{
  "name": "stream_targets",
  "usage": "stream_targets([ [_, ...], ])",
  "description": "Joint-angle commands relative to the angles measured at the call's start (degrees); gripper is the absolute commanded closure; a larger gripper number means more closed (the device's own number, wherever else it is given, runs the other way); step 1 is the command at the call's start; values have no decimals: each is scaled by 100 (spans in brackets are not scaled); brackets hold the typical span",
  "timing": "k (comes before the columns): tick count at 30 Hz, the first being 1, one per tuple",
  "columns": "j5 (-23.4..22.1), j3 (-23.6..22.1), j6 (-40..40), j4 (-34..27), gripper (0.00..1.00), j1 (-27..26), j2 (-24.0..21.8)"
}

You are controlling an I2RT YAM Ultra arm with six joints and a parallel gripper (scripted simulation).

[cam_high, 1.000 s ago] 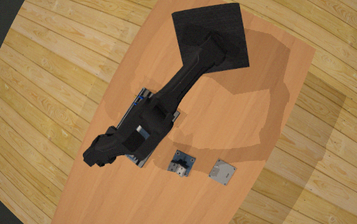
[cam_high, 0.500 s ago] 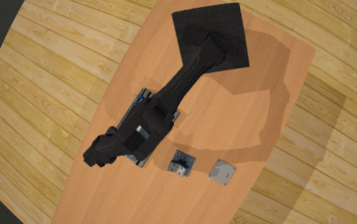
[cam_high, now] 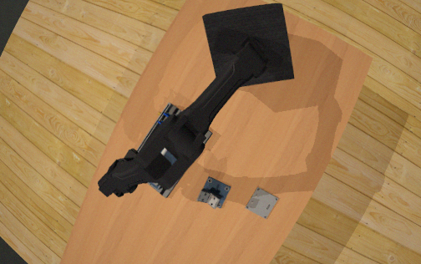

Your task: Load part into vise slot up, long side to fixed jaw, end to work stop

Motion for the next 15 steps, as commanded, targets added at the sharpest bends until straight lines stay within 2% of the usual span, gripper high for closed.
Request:
stream_targets([
  [1,23,16,41,72,100,-90,-146],
  [15,25,20,49,98,100,-76,-93],
])
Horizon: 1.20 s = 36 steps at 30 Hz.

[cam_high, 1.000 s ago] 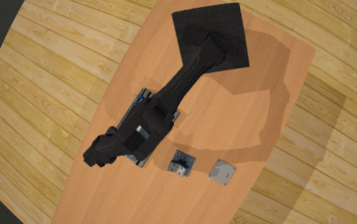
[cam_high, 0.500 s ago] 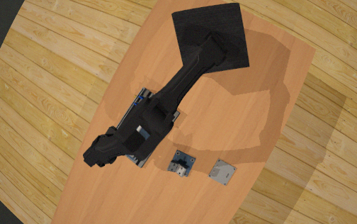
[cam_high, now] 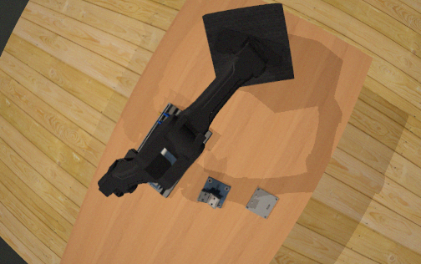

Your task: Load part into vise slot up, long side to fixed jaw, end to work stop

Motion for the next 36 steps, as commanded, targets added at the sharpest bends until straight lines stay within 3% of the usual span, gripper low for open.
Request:
stream_targets([
  [1,27,22,50,98,100,-67,-66],
  [36,22,28,56,94,100,-75,-110],
])
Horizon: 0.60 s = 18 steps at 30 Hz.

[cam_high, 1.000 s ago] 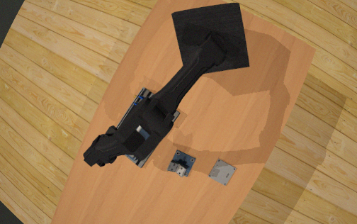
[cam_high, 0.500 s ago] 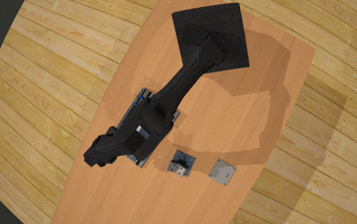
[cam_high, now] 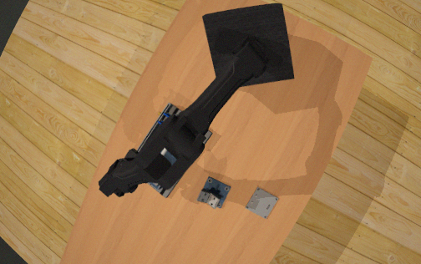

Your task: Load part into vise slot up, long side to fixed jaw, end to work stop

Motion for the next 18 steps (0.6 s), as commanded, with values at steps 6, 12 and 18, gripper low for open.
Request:
stream_targets([
  [6,15,28,40,55,100,-92,-147],
  [12,15,28,41,59,100,-91,-142],
  [18,22,42,56,110,100,-55,-57],
])
